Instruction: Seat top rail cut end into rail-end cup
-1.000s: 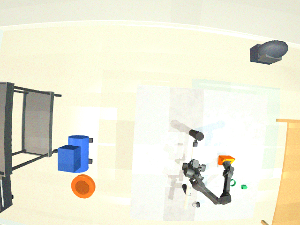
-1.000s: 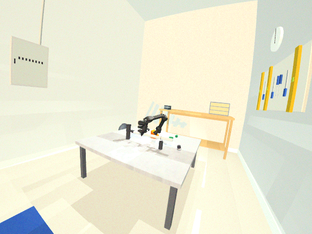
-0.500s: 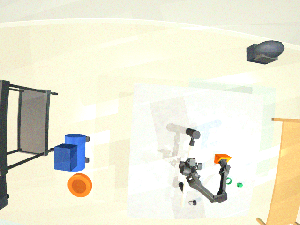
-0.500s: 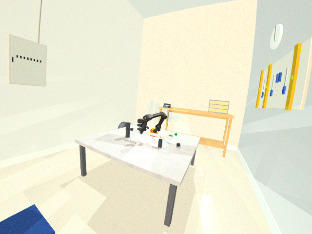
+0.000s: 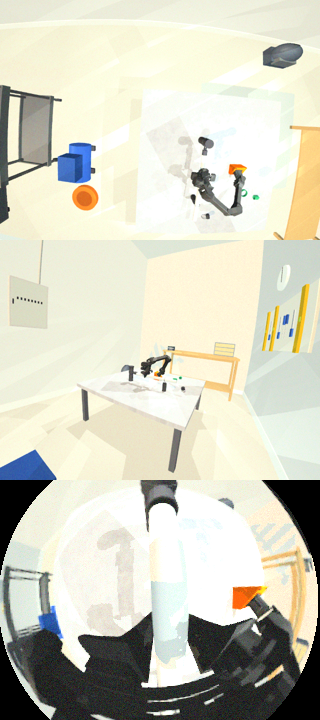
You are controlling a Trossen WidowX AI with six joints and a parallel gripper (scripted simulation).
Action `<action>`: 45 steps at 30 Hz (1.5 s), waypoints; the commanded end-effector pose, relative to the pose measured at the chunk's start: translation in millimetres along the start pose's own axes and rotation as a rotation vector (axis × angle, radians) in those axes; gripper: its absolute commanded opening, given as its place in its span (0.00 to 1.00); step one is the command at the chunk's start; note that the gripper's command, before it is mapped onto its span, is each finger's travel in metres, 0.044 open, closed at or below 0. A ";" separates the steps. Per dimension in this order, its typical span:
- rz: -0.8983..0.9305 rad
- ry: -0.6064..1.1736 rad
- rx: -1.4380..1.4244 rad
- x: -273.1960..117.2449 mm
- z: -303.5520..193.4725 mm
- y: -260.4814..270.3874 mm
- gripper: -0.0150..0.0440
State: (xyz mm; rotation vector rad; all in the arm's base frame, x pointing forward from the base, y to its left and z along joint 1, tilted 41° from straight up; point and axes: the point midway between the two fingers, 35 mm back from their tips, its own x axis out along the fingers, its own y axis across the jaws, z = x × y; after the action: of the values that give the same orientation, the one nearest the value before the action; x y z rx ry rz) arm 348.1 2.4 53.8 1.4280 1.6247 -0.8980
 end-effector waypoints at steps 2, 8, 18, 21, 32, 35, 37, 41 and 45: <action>0.002 -0.003 0.001 -1.0 1.0 0.0 0.25; 0.002 -0.005 0.001 -1.5 1.6 0.0 0.25; 0.002 -0.009 0.001 -2.3 2.8 0.1 0.25; 0.002 -0.009 0.001 -2.5 3.1 0.1 0.25; 0.002 -0.012 0.001 -3.2 4.6 0.0 0.25; 0.002 -0.012 0.001 -3.3 5.0 0.0 0.25; 0.002 -0.012 0.001 -3.4 5.3 0.0 0.25; 0.002 -0.013 0.001 -3.6 5.8 0.0 0.25; 0.002 -0.013 0.001 -3.7 6.4 -0.1 0.25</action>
State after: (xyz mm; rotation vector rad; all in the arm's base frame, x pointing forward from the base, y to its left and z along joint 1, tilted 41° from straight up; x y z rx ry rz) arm 348.6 1.6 54.4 1.4257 1.6274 -0.8973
